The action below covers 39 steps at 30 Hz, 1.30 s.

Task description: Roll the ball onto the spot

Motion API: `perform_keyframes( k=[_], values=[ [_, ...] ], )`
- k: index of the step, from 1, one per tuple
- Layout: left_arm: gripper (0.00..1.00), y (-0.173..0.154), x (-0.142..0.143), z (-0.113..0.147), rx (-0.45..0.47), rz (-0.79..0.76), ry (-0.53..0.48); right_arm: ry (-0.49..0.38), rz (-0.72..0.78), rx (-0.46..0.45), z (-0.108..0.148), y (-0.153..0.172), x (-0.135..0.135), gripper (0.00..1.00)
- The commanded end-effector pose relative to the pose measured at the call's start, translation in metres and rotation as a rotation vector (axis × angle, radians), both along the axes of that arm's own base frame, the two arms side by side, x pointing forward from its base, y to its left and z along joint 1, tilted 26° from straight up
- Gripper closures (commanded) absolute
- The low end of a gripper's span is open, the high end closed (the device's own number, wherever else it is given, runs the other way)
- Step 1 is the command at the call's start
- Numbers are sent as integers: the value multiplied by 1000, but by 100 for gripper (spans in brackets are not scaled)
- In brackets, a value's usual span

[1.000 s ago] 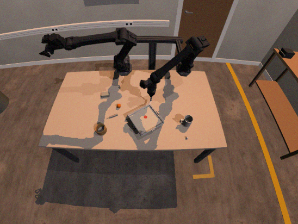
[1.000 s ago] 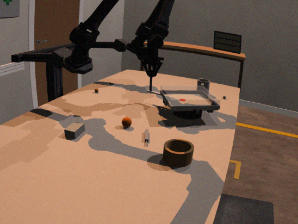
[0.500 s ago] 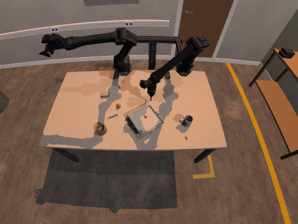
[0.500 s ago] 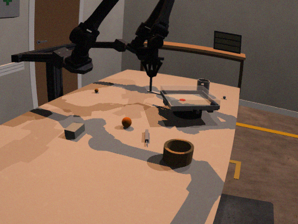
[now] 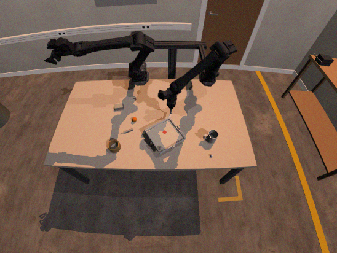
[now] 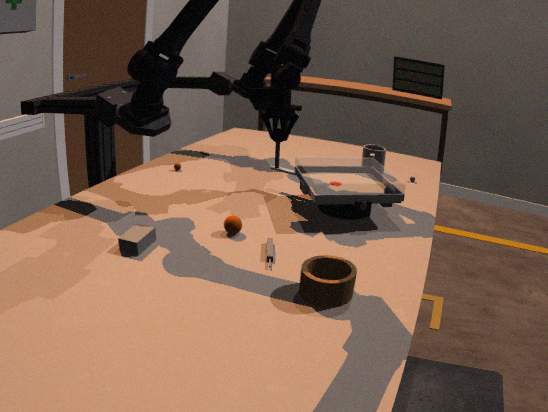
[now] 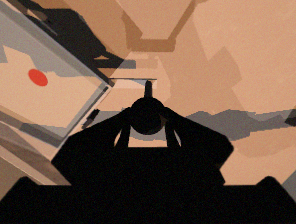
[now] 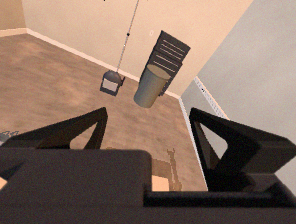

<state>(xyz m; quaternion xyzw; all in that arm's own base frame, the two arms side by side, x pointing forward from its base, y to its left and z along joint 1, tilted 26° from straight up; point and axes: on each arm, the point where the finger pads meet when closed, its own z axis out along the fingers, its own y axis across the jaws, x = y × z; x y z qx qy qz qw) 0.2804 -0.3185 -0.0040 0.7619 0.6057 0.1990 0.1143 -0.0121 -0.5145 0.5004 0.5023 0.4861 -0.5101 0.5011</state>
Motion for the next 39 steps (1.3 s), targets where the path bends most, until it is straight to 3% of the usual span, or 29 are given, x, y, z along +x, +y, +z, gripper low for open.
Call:
perform_keyframes(
  k=[1,26,28,39],
  values=[
    [100,12,4,-20,38,11,21,10,-19,-65,45,5,-11,0],
    [100,11,5,-15,48,11,27,10,-19,-65,45,5,-11,0],
    [100,-1,11,-1,24,19,13,10,-19,-65,45,5,-11,0],
    [100,-9,6,-1,20,13,12,10,-19,-65,45,5,-11,0]
  ],
)
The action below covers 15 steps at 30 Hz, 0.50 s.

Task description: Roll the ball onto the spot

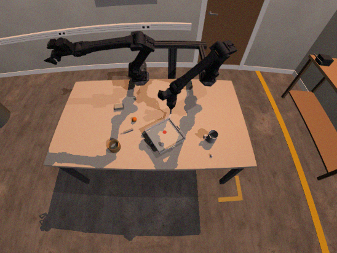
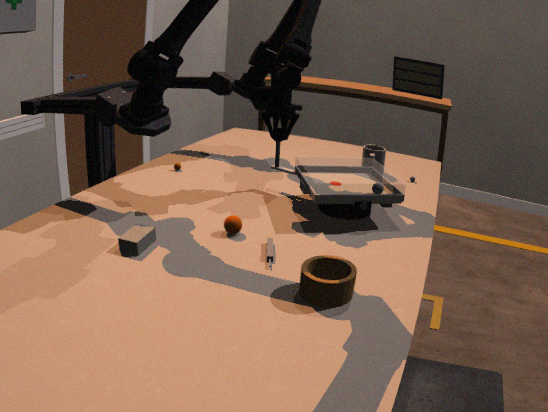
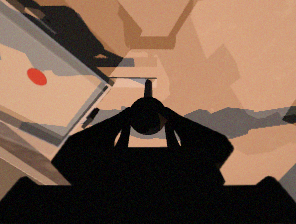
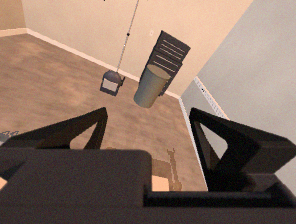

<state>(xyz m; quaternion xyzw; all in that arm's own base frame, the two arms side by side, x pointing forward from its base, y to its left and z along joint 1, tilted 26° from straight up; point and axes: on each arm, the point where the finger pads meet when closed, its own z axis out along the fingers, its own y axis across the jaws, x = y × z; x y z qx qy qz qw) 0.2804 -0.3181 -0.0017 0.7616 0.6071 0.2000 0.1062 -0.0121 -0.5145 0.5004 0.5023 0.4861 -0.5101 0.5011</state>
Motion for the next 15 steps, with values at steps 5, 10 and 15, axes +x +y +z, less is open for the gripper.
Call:
perform_keyframes(
  k=[5,10,15],
  values=[
    [100,-13,5,-4,3,-1,4,10,-19,-65,45,5,-11,0],
    [100,-20,1,-5,-4,-7,2,10,-19,-65,45,5,-11,0],
    [100,-21,0,-5,0,-11,4,10,-19,-65,45,5,-11,0]
  ],
)
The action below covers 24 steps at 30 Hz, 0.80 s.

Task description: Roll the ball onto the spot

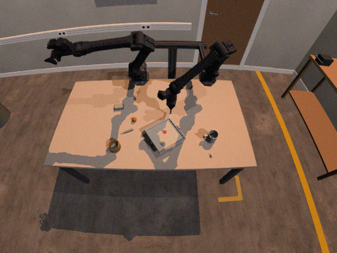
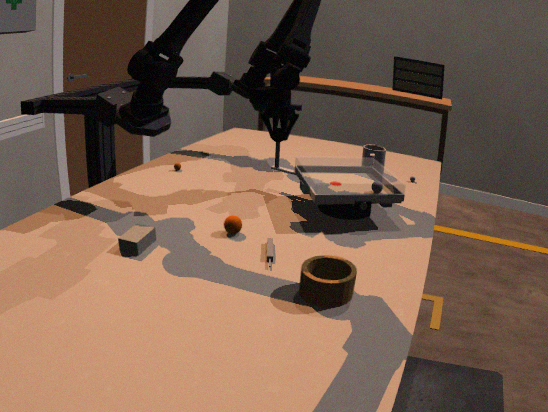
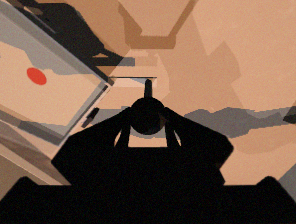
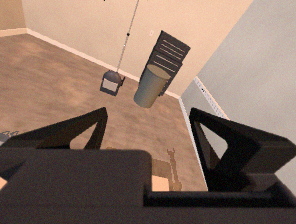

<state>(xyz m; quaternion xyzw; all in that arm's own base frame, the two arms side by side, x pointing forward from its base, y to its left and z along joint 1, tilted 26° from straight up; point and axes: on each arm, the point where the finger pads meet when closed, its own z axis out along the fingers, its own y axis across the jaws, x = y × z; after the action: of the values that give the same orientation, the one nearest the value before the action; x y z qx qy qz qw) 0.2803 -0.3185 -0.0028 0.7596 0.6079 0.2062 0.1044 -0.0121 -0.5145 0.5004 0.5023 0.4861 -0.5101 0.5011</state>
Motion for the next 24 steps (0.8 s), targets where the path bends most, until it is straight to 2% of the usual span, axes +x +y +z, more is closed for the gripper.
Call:
perform_keyframes(
  k=[1,24],
  values=[
    [100,-21,0,-4,-10,-17,11,10,-19,-65,45,5,-11,0],
    [100,-21,1,-2,-9,-18,11,10,-19,-65,45,5,-11,0]
  ],
)
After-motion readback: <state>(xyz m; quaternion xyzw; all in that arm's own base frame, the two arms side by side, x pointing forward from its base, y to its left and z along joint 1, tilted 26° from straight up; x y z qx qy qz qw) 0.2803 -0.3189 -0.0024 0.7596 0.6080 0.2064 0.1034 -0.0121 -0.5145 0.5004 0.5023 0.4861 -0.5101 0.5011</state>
